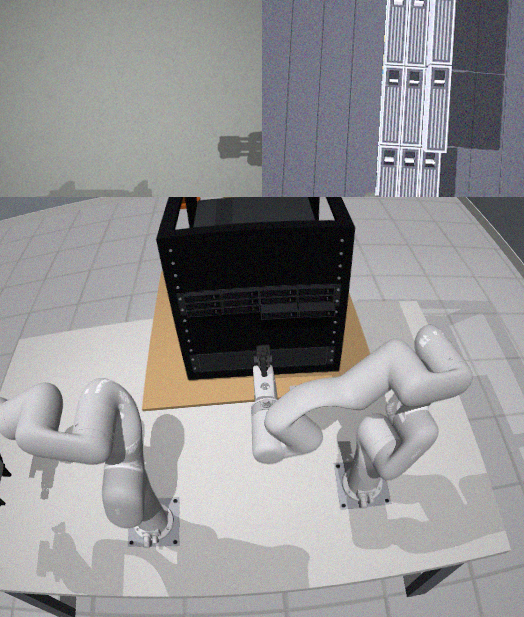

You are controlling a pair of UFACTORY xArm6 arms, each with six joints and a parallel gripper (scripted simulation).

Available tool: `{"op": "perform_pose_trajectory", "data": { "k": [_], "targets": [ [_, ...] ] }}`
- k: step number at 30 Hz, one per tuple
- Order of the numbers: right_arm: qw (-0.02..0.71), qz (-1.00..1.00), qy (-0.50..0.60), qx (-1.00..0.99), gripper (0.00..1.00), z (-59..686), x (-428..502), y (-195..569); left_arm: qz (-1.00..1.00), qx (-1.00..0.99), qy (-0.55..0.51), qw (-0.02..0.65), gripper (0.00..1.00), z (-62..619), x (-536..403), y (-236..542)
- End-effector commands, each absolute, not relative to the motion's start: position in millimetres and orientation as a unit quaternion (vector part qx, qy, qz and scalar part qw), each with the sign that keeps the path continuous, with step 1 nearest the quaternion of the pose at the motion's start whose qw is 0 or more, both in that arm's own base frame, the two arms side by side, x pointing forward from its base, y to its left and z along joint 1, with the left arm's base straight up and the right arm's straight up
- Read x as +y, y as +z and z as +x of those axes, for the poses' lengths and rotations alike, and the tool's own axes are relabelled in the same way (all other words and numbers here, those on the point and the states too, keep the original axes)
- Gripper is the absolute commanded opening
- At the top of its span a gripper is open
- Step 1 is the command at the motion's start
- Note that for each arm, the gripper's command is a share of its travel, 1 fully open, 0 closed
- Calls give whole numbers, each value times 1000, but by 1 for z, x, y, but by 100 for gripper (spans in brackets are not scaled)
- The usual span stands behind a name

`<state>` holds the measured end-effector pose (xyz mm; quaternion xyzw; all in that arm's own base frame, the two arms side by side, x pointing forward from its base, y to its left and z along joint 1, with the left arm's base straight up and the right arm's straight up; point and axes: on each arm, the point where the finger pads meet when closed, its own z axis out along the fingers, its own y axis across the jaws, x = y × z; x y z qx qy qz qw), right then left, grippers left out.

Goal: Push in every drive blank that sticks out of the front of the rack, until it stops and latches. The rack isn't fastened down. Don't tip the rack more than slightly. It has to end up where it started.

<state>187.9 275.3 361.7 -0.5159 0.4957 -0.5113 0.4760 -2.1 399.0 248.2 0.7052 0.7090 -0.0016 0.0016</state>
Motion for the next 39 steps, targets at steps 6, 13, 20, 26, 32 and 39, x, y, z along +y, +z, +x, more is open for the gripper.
{"op": "perform_pose_trajectory", "data": {
  "k": [6,13,20,26,32,39],
  "targets": [
    [498,-499,-504,499,100,186,275,370,705,709,0,0,100,-2,400,250],
    [499,-498,-503,500,100,186,275,370,705,709,0,0,100,-2,400,250],
    [499,-498,-503,500,100,186,275,370,705,709,0,0,100,-2,400,250],
    [499,-498,-503,500,100,186,275,370,705,709,0,0,100,-2,400,250],
    [499,-498,-503,500,100,186,275,370,705,709,0,0,100,-2,400,250],
    [499,-498,-503,500,100,186,275,370,705,709,0,0,100,-2,400,250]
  ]
}}
